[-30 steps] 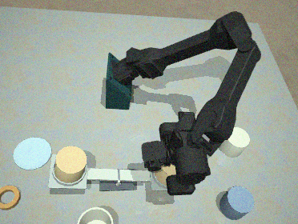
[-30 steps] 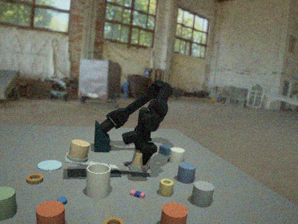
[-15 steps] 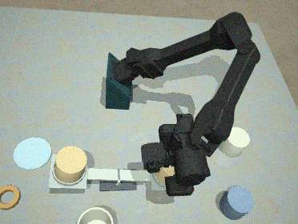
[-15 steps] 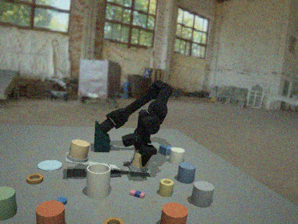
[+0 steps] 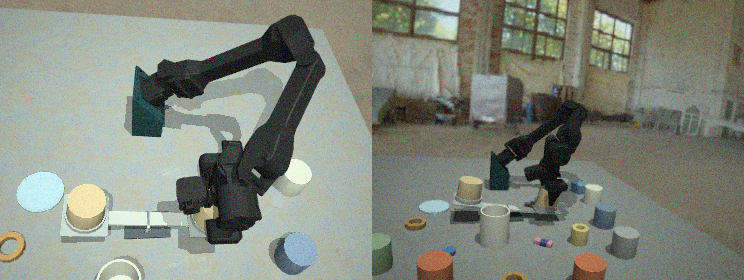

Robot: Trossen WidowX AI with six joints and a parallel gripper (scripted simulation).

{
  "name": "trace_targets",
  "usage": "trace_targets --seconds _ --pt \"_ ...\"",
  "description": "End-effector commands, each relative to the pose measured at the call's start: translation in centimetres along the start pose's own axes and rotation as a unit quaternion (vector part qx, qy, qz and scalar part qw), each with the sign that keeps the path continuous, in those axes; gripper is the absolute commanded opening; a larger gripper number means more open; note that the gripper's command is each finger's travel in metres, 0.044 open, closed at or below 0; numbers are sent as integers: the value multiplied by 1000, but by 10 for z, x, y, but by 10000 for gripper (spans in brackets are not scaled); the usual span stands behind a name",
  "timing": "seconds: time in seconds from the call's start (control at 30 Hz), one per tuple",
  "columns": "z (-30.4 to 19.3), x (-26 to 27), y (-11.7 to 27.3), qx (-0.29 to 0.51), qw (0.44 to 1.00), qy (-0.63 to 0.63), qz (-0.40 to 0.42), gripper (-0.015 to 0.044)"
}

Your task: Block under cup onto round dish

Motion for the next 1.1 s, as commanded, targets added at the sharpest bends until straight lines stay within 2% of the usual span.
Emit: trace_targets --seconds 0.0,1.07 --pt "1 3 7 -1 1000 0 3 0" --pt "5 6 47 -5 1000 -10 5 0"
Point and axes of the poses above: the point midway between the two fingers, 35 mm back from their tips, its own y axis back along the fingers, its own x axis across the jaws, z = x × y, the point moved 1 cm from there along y, back along the fingers, and after that the axes turned 12 degrees about y, right-handed, at the moved point
